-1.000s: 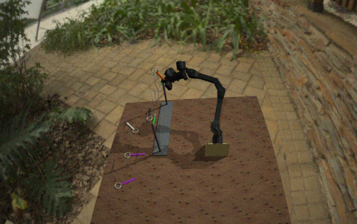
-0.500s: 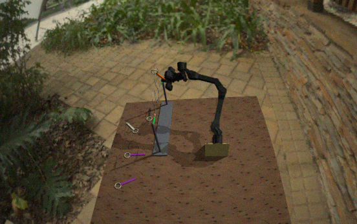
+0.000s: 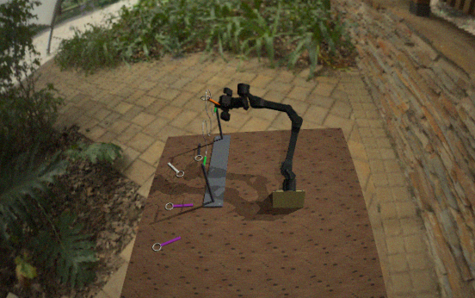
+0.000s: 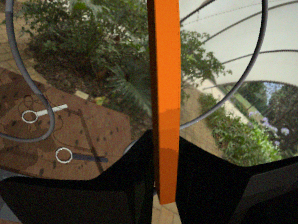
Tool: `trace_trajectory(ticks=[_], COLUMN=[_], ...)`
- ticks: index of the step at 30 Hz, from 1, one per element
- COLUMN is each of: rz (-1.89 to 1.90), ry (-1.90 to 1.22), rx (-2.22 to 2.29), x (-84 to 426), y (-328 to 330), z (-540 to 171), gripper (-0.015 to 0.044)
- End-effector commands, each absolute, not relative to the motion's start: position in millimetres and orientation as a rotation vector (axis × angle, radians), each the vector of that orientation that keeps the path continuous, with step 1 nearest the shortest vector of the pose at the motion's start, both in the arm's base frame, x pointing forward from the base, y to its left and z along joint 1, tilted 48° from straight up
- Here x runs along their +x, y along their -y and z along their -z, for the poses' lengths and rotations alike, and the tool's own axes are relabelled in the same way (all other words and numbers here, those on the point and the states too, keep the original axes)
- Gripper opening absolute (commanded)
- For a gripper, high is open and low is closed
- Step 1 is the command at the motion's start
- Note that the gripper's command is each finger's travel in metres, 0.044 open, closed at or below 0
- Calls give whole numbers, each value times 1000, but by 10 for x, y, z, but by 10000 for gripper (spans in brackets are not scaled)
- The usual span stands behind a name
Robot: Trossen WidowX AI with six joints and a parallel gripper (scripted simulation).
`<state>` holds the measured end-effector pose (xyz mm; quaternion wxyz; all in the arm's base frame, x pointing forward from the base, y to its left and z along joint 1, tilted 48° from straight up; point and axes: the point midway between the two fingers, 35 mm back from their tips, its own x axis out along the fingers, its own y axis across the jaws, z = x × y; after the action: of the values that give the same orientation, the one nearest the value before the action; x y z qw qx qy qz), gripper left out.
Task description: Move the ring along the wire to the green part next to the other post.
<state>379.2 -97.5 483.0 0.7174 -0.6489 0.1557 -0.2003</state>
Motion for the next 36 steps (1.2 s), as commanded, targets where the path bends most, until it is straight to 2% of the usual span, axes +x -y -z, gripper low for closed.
trace_trajectory(ticks=[1, 36], rz=[449, 508], ry=[-330, -253], rx=[-1483, -1917], x=[3787, 3789], y=[968, 953], z=[-4860, -5008], gripper=[-150, -150])
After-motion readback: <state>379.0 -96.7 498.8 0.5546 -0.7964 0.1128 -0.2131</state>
